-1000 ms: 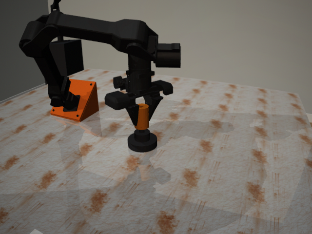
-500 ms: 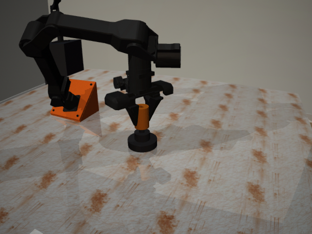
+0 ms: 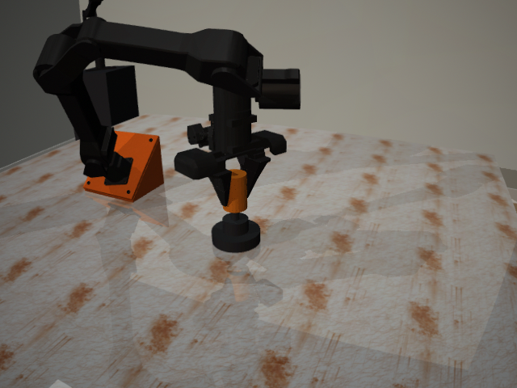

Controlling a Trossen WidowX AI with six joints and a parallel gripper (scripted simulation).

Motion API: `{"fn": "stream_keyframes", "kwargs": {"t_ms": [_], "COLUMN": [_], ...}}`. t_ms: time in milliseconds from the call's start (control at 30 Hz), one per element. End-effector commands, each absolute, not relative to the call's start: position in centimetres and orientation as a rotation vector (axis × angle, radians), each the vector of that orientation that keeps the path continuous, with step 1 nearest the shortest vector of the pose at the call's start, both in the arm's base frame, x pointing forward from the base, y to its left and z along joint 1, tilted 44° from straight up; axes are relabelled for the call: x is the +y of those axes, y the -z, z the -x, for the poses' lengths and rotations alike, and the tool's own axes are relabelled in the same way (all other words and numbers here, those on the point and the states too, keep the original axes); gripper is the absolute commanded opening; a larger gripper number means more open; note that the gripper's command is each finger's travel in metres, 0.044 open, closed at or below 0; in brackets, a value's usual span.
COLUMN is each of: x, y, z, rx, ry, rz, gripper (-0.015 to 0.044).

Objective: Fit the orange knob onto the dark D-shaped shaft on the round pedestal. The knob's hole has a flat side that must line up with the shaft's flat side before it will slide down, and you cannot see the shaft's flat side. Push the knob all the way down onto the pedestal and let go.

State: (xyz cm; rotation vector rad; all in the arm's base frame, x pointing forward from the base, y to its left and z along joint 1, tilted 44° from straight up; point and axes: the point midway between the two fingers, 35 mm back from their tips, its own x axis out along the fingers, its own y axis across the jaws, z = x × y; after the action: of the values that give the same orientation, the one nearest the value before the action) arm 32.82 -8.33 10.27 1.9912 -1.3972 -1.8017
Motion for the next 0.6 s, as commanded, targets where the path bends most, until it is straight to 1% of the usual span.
{"fn": "stream_keyframes", "kwargs": {"t_ms": [0, 567], "x": [-8.36, -8.61], "y": [-10.41, -10.08], "z": [-33.21, -33.0], "rx": [-1.379, -1.379], "ry": [1.803, 1.803], "rz": [-1.992, -1.992], "gripper": [0.0, 0.0]}}
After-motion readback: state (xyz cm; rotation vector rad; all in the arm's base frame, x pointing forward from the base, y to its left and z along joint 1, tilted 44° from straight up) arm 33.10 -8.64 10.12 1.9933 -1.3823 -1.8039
